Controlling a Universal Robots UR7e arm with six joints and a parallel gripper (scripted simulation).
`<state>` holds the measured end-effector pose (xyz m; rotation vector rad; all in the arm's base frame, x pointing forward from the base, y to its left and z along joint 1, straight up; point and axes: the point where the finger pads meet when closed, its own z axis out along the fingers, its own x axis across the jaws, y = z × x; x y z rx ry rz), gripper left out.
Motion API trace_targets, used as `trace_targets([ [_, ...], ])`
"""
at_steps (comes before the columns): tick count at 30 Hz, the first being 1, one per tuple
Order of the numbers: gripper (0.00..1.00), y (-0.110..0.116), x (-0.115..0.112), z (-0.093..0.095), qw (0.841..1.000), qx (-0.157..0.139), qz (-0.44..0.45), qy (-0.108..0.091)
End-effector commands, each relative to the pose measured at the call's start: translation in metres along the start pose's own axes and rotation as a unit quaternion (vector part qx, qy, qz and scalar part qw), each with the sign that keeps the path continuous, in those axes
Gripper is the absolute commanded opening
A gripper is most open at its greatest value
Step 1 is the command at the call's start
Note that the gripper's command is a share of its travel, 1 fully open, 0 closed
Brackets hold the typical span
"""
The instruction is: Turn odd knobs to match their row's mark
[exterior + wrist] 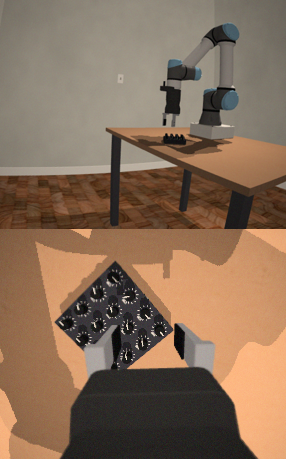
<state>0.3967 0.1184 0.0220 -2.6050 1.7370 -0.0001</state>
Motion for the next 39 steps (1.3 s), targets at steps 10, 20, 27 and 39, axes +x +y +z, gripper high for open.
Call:
trace_targets([
  [10, 1.0, -0.017, -0.005, -0.004, 0.984, -0.002, 0.175, 0.004],
  [20, 1.0, -0.027, -0.011, -0.007, 0.954, -0.001, 0.3, 0.004],
  [27, 1.0, -0.03, -0.014, -0.009, 0.936, -0.001, 0.352, 0.004],
  [39, 1.0, -0.034, -0.018, -0.01, 0.914, -0.001, 0.405, 0.004],
])
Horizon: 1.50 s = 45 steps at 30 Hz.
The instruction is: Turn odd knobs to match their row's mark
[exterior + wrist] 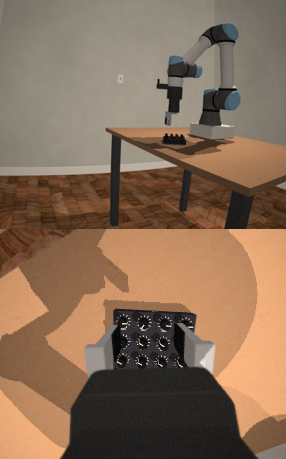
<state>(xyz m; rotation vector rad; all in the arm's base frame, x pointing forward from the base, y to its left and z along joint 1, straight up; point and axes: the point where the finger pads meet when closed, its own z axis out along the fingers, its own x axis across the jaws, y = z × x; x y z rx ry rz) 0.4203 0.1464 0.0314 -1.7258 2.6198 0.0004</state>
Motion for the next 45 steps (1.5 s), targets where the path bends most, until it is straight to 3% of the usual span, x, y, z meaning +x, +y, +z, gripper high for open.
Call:
trace_targets([
  [1, 1.0, -0.0004, -0.0016, -0.0008, 1.0, 0.001, 0.018, 0.001],
  [7, 1.0, -0.0004, -0.0017, -0.0008, 1.0, 0.001, 0.019, 0.001],
  [8, 0.46, -0.0004, -0.0017, -0.0008, 1.0, 0.001, 0.019, 0.001],
  [45, 0.46, -0.0004, -0.0017, -0.0007, 1.0, 0.001, 0.019, 0.001],
])
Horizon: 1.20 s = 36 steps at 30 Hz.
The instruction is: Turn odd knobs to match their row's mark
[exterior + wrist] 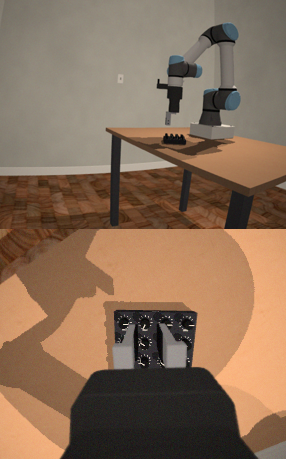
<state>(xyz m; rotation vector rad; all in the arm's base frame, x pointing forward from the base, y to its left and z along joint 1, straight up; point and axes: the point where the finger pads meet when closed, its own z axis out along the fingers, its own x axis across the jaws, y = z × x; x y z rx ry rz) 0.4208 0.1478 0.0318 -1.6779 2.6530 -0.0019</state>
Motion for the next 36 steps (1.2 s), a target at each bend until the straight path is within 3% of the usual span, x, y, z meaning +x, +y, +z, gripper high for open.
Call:
trace_targets([
  [1, 0.46, 0.0, 0.0, 0.0, 1.0, 0.001, 0.0, 0.0],
  [14, 0.46, 0.0, 0.0, 0.005, 1.0, 0.001, 0.001, 0.0],
  [36, 0.46, -0.001, -0.001, 0.03, 1.0, 0.001, 0.001, 0.0],
])
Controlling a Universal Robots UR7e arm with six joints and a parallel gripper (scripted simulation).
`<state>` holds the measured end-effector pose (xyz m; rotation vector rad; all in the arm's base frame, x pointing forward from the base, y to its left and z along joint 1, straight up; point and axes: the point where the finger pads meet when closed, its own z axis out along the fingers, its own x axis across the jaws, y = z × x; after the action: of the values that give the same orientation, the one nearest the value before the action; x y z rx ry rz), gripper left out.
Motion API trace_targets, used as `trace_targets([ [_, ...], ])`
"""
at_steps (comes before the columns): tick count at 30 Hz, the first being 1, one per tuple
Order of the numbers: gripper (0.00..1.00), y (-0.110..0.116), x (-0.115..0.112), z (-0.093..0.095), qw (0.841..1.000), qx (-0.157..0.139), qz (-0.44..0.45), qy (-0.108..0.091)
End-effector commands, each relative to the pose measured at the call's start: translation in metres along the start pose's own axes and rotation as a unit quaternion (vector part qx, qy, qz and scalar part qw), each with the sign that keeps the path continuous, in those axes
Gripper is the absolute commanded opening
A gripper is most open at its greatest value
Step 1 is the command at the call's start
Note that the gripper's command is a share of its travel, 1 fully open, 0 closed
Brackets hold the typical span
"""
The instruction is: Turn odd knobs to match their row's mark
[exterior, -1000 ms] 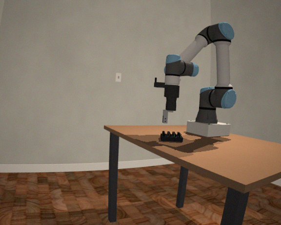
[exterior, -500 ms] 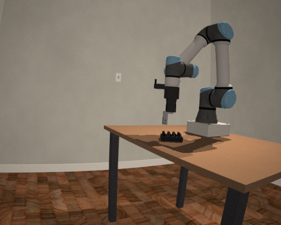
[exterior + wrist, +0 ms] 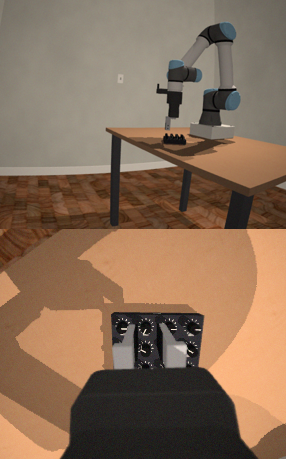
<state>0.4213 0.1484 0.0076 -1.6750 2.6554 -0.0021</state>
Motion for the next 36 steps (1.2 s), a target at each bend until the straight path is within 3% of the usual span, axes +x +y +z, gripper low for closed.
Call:
trace_targets([
  [1, 0.46, -0.001, -0.001, 0.007, 1.0, 0.001, 0.0, 0.0],
  [36, 0.46, -0.001, -0.001, 0.019, 1.0, 0.001, 0.0, 0.0],
])
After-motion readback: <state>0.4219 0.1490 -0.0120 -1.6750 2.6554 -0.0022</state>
